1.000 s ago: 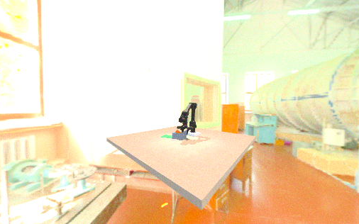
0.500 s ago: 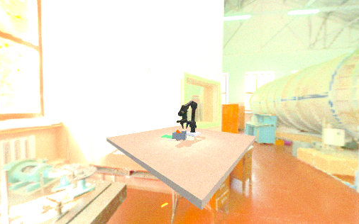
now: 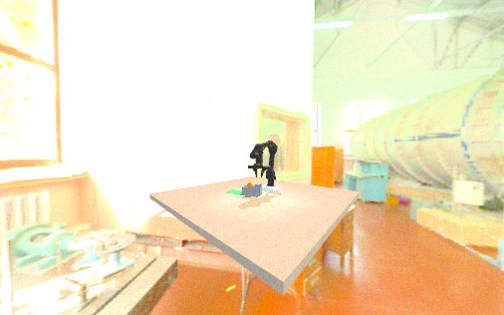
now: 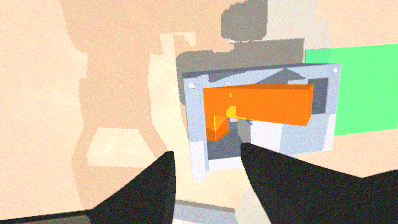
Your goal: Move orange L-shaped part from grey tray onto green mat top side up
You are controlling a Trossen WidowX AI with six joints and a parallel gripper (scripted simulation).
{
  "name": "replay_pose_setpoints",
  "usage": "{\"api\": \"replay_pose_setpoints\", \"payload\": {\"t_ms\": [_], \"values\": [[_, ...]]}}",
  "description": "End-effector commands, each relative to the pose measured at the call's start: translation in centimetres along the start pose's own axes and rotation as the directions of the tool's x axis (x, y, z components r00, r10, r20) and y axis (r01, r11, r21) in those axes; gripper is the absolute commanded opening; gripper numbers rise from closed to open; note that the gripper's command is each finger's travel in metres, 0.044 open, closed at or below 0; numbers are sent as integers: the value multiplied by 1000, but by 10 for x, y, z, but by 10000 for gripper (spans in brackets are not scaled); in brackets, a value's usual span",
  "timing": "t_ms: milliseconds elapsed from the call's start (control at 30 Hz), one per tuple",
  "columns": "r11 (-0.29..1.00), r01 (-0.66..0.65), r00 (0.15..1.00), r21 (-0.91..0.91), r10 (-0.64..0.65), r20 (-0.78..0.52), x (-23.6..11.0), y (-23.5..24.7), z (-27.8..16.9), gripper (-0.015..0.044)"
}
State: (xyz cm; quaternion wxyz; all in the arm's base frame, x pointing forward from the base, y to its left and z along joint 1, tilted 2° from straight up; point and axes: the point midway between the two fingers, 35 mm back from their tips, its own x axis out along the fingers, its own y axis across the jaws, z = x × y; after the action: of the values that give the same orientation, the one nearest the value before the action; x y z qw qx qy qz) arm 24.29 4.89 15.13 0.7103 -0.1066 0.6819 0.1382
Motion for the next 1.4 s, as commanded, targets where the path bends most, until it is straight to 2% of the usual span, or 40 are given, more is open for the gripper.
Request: {"api": "replay_pose_setpoints", "payload": {"t_ms": [0,433,567,600,700,833,933,1000,1367], "values": [[1000,0,1000,1,0,2,0,0,0,180],[1000,0,1000,1,0,2,0,0,0,180],[984,2,1000,178,-2,0,-1,-8,2,280],[966,2,1000,260,-2,0,-1,-12,3,280],[832,5,1000,554,-4,-3,-2,-27,6,280],[496,9,1000,868,-6,-7,-3,-50,8,280],[170,11,1000,985,-7,-10,-4,-67,9,280],[21,11,1000,1000,-7,-11,-4,-75,8,280],[2,11,1000,1000,-7,-11,-3,-76,8,280]]}}
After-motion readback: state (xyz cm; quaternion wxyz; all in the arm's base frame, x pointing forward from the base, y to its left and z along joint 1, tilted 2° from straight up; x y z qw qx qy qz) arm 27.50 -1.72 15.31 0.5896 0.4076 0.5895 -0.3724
